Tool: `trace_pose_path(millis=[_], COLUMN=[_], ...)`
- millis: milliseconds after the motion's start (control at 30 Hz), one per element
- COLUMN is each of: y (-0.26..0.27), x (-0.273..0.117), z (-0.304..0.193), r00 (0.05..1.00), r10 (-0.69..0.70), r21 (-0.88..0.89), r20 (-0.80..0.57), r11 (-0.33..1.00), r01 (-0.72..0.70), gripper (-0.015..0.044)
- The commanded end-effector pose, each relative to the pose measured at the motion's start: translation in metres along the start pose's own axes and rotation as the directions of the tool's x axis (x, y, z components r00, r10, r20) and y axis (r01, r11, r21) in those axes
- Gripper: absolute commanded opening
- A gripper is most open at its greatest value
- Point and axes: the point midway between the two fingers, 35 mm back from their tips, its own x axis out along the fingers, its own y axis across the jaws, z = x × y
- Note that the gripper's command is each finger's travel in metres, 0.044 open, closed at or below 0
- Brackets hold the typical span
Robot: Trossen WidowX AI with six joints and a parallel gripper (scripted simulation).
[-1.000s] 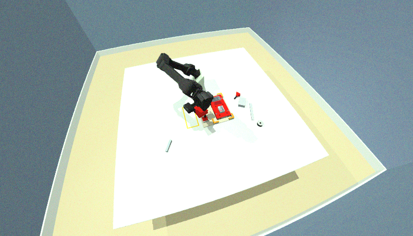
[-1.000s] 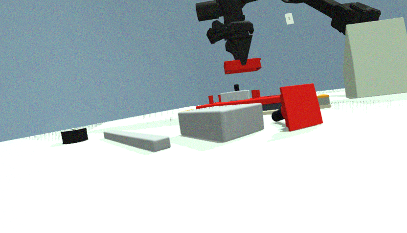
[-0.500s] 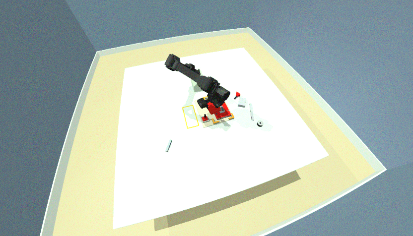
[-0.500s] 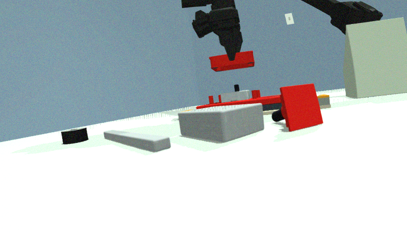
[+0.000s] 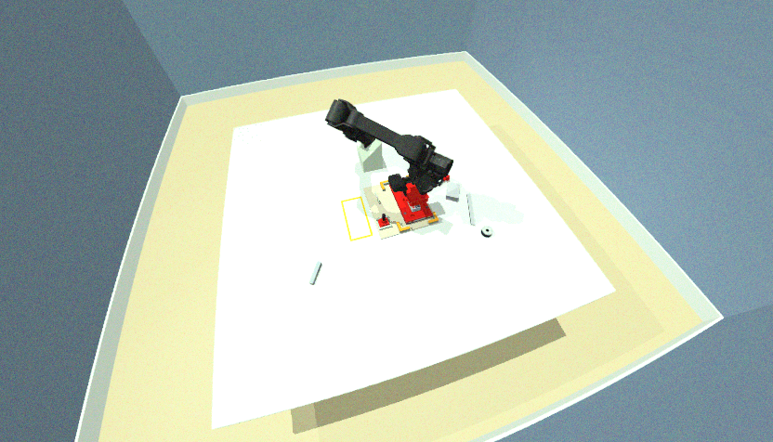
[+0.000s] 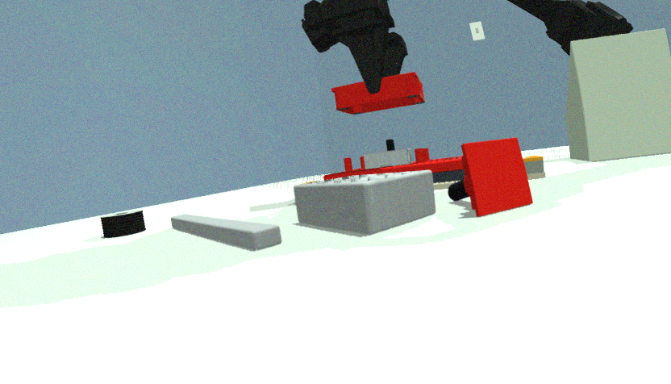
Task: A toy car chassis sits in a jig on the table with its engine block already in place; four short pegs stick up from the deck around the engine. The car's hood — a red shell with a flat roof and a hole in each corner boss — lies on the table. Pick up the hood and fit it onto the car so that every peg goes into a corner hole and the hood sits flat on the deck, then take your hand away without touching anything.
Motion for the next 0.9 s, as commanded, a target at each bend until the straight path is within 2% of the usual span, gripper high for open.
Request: trace_pose_path(millis=[0, 200, 433, 867], y=[0.001, 0.001, 0.003, 0.003], x=[-0.001, 0.012, 0.048, 0.05], z=[0.003, 0.001, 0.0, 0.001], r00=[1.0, 1.0, 1.0, 1.0], r10=[0.007, 0.007, 0.005, 0.005], r21=[0.024, 0.024, 0.024, 0.024], r20=[0.005, 0.005, 0.005, 0.005], r11=[1.0, 1.0, 1.0, 1.0], r01=[-0.007, -0.007, -0.006, -0.006], gripper=[0.0, 0.0, 0.0, 0.0])
